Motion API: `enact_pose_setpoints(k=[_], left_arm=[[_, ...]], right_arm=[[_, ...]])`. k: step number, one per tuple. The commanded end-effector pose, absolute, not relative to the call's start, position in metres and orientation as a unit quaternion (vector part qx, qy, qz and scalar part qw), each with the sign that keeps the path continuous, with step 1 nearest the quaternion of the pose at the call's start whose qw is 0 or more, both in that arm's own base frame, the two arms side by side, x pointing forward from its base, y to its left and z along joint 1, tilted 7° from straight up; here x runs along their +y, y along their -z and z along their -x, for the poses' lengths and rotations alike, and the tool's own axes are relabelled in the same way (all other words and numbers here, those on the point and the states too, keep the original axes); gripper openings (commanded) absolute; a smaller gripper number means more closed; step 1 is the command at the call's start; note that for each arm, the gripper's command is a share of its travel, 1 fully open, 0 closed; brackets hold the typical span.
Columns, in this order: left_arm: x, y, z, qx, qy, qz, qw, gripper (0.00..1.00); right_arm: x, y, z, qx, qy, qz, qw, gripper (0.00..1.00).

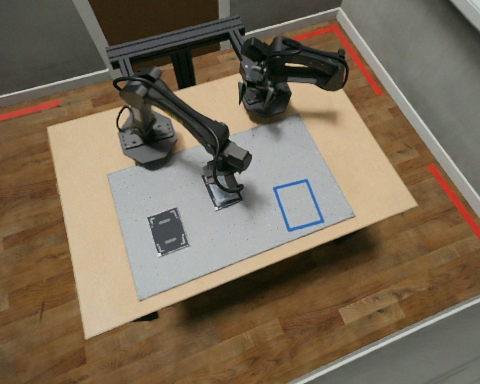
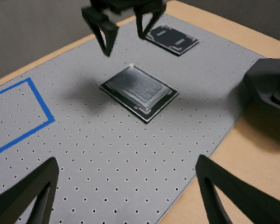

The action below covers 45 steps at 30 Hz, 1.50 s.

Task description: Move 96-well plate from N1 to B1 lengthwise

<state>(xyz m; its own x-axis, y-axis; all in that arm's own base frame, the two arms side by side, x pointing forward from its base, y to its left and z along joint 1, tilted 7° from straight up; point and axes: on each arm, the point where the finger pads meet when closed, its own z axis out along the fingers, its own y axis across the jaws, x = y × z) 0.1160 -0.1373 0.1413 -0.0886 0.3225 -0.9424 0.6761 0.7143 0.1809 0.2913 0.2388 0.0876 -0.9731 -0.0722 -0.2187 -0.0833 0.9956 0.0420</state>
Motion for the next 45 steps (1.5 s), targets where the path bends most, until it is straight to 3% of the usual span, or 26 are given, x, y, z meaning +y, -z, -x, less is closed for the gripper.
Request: enact_pose_setpoints(k=[1,7,16,18,23,35,45], left_arm=[[-0.137,-0.149,-0.117,0.717,0.153,-0.341,0.589,1.0],[-0.137,-0.149,-0.117,0.717,0.153,-0.341,0.589,1.0],[-0.165,-0.151,-0.098,0.75,0.137,-0.385,0.52,1.0],[-0.165,-0.151,-0.098,0.75,0.137,-0.385,0.52,1.0],[-0.21,-0.155,-0.074,0.749,0.128,-0.452,0.466,1.0],[-0.288,-0.147,-0.039,0.723,0.131,-0.55,0.398,1.0],[-0.342,-0.114,-0.145,0.783,0.084,-0.502,0.358,1.0]], right_arm=[[0.227,-0.089,-0.275,0.996,0.004,0.039,0.074,1.0],[0.219,-0.073,-0.271,0.998,0.015,0.032,0.053,1.0],[0.187,-0.102,-0.317,0.978,0.001,0.062,0.202,1.0],[0.187,-0.102,-0.317,0.978,0.001,0.062,0.202,1.0],[0.139,-0.12,-0.331,0.958,-0.008,0.061,0.281,1.0],[0.078,-0.137,-0.346,0.929,-0.018,0.047,0.367,1.0],[0.024,-0.146,-0.353,0.904,-0.009,0.022,0.427,1.0]])
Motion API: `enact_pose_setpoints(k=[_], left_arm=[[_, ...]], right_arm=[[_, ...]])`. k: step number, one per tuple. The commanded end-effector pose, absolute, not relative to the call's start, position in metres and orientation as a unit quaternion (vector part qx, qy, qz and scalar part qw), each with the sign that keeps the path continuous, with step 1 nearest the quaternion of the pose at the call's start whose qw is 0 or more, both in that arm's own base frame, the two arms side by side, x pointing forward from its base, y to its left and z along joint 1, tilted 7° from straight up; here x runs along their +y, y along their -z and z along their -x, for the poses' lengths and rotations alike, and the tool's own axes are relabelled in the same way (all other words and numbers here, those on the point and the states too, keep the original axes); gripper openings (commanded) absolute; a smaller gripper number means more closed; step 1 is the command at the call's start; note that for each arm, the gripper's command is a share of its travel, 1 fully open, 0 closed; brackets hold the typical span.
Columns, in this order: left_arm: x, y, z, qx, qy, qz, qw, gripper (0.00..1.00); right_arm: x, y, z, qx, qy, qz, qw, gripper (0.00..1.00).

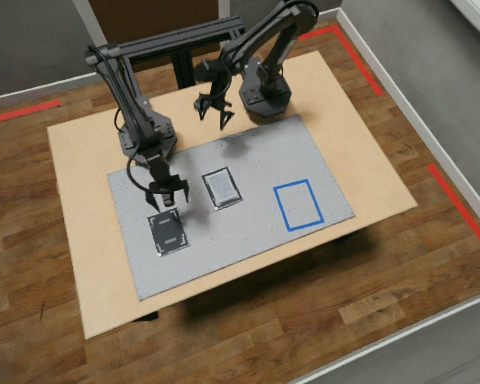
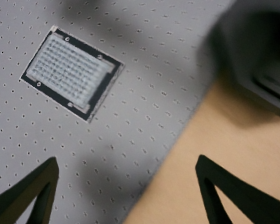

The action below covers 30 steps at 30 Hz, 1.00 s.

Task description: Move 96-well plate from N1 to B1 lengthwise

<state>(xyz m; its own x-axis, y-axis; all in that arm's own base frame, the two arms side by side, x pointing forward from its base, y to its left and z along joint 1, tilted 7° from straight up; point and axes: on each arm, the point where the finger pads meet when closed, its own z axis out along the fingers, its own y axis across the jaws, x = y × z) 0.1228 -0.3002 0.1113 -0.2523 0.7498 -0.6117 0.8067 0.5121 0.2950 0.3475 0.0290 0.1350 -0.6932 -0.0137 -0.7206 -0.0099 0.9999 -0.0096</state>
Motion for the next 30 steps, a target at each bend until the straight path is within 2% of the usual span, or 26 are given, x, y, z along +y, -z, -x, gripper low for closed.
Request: enact_pose_setpoints(k=[1,5,7,11,30], left_arm=[[-0.344,-0.109,-0.16,0.789,0.079,-0.495,0.355,1.0],[-0.34,-0.087,-0.226,0.819,0.061,-0.457,0.342,1.0],[-0.34,-0.087,-0.226,0.819,0.061,-0.457,0.342,1.0],[-0.313,-0.067,-0.29,0.85,0.039,-0.407,0.331,1.0],[-0.313,-0.069,-0.292,0.85,0.041,-0.405,0.335,1.0]], right_arm=[[0.019,-0.146,-0.353,0.903,-0.007,0.019,0.43,1.0],[0.004,-0.147,-0.352,0.897,0.0,0.01,0.442,1.0],[0.004,-0.147,-0.352,0.897,0.0,0.01,0.442,1.0],[-0.005,-0.147,-0.352,0.893,0.005,0.005,0.449,1.0],[-0.006,-0.145,-0.35,0.896,0.005,0.003,0.444,1.0]])
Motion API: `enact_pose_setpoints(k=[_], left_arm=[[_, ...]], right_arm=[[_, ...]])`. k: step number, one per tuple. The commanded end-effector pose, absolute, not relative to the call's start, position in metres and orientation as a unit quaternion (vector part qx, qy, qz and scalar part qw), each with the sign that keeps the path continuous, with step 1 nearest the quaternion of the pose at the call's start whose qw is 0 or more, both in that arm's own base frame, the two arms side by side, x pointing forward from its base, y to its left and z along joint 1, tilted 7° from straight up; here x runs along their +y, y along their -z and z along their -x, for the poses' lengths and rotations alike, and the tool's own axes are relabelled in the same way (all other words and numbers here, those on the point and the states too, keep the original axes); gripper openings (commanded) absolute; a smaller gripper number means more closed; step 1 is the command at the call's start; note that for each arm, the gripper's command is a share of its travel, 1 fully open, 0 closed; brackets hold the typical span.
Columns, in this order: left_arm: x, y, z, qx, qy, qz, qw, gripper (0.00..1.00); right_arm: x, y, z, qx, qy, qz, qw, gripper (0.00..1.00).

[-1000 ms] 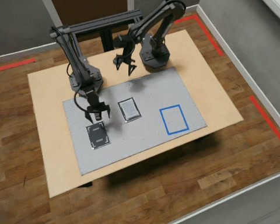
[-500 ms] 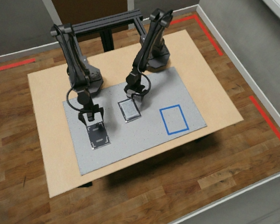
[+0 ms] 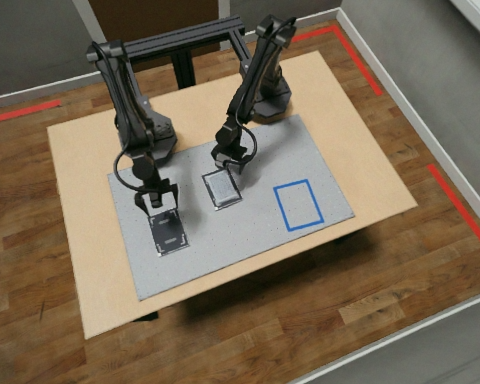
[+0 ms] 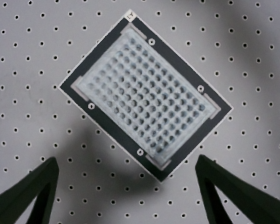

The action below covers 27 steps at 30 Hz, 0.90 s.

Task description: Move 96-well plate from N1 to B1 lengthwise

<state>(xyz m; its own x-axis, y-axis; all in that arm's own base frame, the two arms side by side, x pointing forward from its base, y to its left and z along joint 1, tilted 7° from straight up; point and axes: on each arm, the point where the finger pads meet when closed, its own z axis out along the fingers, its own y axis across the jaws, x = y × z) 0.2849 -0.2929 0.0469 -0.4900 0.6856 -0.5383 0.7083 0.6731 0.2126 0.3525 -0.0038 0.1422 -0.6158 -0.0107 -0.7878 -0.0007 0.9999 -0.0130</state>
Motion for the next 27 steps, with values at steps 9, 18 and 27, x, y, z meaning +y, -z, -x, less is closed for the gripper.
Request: enact_pose_setpoints(k=[9,18,27], left_arm=[[-0.295,-0.049,-0.281,0.908,0.013,-0.327,0.262,1.0],[-0.307,-0.042,-0.286,0.964,0.006,-0.198,0.176,1.0],[-0.317,-0.037,-0.294,0.991,-0.006,-0.083,0.105,1.0]], right_arm=[[0.023,-0.154,-0.31,0.92,-0.031,0.062,0.385,1.0],[0.063,-0.227,-0.23,0.899,-0.083,0.157,0.4,1.0],[0.079,-0.264,-0.125,0.868,-0.131,0.241,0.414,1.0]])
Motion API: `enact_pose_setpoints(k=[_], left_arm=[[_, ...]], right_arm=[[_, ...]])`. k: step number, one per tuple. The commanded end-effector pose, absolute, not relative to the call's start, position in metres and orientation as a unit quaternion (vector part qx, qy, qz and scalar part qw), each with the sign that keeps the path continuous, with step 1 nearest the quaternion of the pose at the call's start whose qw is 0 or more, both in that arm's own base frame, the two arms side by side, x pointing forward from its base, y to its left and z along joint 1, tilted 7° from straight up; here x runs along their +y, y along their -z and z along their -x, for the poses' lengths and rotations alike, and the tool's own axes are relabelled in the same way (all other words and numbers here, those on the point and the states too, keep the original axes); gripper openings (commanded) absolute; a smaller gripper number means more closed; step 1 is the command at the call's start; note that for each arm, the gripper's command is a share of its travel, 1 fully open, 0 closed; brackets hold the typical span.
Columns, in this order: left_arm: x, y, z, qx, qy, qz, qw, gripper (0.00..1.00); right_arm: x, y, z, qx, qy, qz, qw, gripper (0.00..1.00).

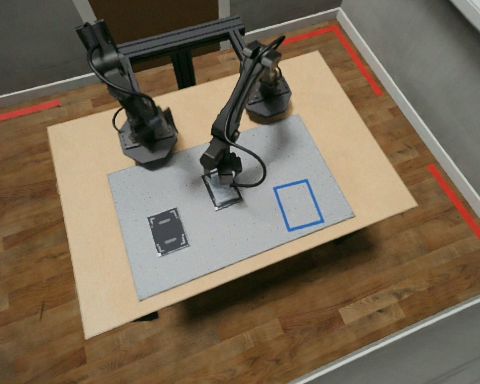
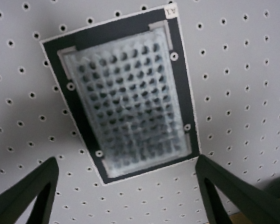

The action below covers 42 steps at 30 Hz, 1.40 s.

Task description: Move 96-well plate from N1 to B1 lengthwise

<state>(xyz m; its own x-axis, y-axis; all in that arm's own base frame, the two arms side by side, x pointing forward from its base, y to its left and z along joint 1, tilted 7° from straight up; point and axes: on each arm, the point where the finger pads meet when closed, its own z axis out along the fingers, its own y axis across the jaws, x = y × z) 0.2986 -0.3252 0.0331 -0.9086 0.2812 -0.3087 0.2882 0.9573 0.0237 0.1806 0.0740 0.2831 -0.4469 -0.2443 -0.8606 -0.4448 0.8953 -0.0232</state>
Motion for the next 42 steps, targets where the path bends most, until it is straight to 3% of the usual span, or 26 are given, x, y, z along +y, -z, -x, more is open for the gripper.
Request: enact_pose_setpoints(k=[1,5,11,42], left_arm=[[-0.317,-0.037,-0.294,0.991,-0.006,-0.083,0.105,1.0],[-0.325,-0.035,-0.3,0.997,-0.009,-0.031,0.074,1.0],[-0.333,-0.033,-0.309,0.998,-0.008,0.006,0.056,1.0],[-0.338,-0.009,-0.321,0.998,-0.002,0.005,0.067,1.0]], right_arm=[[0.079,-0.264,-0.125,0.868,-0.131,0.241,0.414,1.0],[0.078,-0.273,-0.073,0.845,-0.15,0.278,0.431,1.0],[0.075,-0.279,-0.039,0.822,-0.16,0.299,0.457,1.0],[0.074,-0.285,-0.041,0.817,-0.157,0.295,0.469,1.0]])
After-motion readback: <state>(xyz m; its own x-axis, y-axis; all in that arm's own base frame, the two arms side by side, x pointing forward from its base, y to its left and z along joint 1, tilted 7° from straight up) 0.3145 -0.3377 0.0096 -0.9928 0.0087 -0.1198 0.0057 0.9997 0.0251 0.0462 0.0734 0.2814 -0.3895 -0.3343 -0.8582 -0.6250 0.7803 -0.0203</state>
